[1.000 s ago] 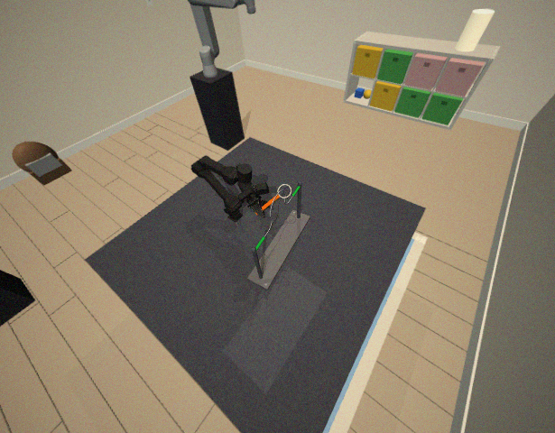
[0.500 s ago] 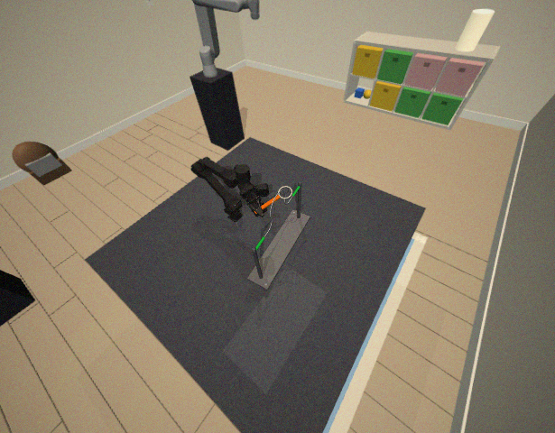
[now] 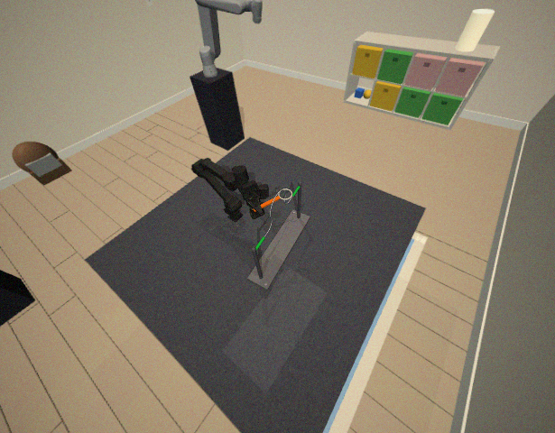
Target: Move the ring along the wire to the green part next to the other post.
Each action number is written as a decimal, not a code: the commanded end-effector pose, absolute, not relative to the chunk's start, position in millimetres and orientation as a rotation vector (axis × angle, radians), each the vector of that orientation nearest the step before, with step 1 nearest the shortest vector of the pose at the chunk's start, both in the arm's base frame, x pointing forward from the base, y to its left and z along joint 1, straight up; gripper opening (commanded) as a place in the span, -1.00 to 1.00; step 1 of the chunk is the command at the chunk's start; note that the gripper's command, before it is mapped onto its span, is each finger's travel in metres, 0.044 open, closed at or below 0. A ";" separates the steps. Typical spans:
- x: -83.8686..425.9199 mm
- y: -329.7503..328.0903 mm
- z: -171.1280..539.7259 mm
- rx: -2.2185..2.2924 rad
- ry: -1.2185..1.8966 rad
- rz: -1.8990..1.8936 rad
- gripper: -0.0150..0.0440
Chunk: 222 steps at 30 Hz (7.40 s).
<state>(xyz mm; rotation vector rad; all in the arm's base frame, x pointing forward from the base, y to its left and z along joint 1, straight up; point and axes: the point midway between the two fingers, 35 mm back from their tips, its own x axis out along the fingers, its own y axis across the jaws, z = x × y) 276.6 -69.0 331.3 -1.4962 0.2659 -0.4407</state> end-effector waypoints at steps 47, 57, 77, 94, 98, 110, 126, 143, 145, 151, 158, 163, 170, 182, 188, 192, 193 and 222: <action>277.7 -68.8 258.1 -1.285 0.323 -0.374 -1.00; 276.4 -53.9 223.6 -1.050 0.381 -0.300 -1.00; 280.9 -2.8 166.4 -0.572 0.393 -0.129 -1.00; 274.3 51.6 146.3 -0.227 0.444 -0.039 -1.00; 272.9 62.2 145.0 -0.171 0.451 -0.024 -1.00; 269.9 85.7 144.0 -0.074 0.463 0.000 -1.00; 267.2 106.0 144.0 -0.044 0.464 0.007 -1.00; 265.0 123.1 144.0 -0.041 0.462 0.007 -1.00; 264.7 125.1 144.0 -0.041 0.462 0.007 -1.00; 263.9 131.1 144.0 -0.041 0.461 0.006 -1.00; 264.0 132.4 138.7 -0.041 0.461 0.006 -1.00; 264.1 132.8 130.4 -0.041 0.461 0.006 -1.00; 264.0 132.8 124.8 -0.041 0.461 0.006 -1.00; 264.0 132.8 124.8 -0.041 0.461 0.006 -1.00; 264.0 133.1 125.1 -0.043 0.461 0.010 -0.47; 264.0 133.1 125.1 -0.043 0.461 0.010 -0.11; 263.5 133.2 125.4 -0.043 0.461 0.009 -0.02; 218.9 133.1 146.6 -0.040 0.465 0.007 0.05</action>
